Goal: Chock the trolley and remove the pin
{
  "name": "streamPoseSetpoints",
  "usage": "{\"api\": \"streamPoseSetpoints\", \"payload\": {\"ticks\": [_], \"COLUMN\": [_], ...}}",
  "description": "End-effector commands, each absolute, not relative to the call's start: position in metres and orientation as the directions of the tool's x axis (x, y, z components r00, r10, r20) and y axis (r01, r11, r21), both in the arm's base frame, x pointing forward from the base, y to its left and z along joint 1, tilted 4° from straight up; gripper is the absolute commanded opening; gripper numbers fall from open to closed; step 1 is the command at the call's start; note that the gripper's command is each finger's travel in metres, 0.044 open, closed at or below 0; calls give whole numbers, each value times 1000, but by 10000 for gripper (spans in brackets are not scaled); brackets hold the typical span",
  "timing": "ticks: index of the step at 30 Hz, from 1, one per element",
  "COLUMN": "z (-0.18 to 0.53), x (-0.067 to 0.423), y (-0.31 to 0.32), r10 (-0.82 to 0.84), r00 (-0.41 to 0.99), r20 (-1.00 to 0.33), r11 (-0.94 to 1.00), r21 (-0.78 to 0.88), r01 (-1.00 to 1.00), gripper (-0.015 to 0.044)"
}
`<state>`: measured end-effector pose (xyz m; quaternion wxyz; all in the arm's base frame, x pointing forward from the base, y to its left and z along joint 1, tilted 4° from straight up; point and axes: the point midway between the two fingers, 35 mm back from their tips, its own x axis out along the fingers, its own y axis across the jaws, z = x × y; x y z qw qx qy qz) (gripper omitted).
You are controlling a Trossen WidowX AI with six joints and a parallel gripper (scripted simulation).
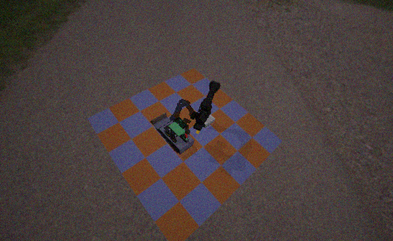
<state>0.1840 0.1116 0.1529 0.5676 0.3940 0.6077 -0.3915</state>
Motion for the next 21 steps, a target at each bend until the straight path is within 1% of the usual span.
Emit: {"api": "streamPoseSetpoints", "payload": {"ticks": [1,4,9,21], "z": [156,156,156,156], "x": [184,184,184,184], "y": [113,113,113,113], "r10": [39,39,38,38], "r00": [-46,-46,-44,-42], "r20": [-998,-998,-998,-998], "r11": [387,429,578,856], "r21": [-27,-25,-14,11], "r01": [922,903,816,516], "gripper": [0,0,0,0]}}
